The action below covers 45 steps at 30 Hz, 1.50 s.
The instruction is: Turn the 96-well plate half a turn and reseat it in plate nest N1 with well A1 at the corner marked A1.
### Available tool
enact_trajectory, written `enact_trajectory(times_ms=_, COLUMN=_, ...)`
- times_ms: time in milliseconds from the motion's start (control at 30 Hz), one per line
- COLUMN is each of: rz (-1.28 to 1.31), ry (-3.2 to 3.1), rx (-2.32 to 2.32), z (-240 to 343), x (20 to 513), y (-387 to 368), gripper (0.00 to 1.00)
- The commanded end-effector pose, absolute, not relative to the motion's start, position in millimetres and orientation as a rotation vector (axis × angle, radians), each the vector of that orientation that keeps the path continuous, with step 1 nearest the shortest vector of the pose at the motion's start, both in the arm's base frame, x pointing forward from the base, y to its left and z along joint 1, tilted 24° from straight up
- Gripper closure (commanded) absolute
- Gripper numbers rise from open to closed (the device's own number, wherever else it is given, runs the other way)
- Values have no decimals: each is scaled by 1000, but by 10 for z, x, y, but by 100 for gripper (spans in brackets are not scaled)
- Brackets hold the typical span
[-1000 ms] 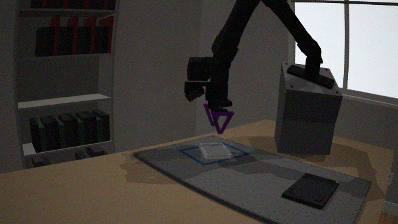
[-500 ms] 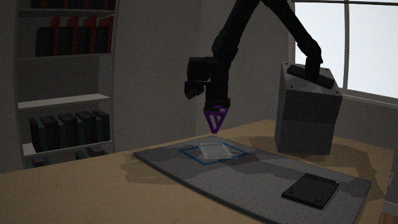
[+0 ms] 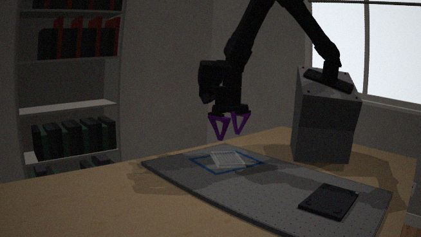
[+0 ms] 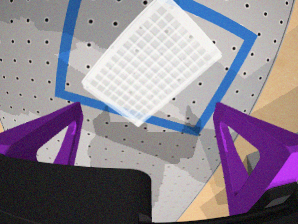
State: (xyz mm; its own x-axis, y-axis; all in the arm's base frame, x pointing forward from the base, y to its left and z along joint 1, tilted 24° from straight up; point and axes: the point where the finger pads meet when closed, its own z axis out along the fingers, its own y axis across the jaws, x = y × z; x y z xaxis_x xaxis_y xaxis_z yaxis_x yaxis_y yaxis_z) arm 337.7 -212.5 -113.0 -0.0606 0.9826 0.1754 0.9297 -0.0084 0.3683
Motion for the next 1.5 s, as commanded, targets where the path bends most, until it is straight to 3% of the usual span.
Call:
enact_trajectory(times_ms=0, rz=615, ry=1939, rx=2245, z=-1096, x=3375, y=-2172, gripper=0)
enact_trajectory(times_ms=633, rz=661, ry=1280, rx=2799, z=-1097, x=3375, y=-2172, gripper=0)
enact_trajectory(times_ms=1467, rz=661, ry=1275, rx=2802, z=-1097, x=3375, y=-2171, gripper=0)
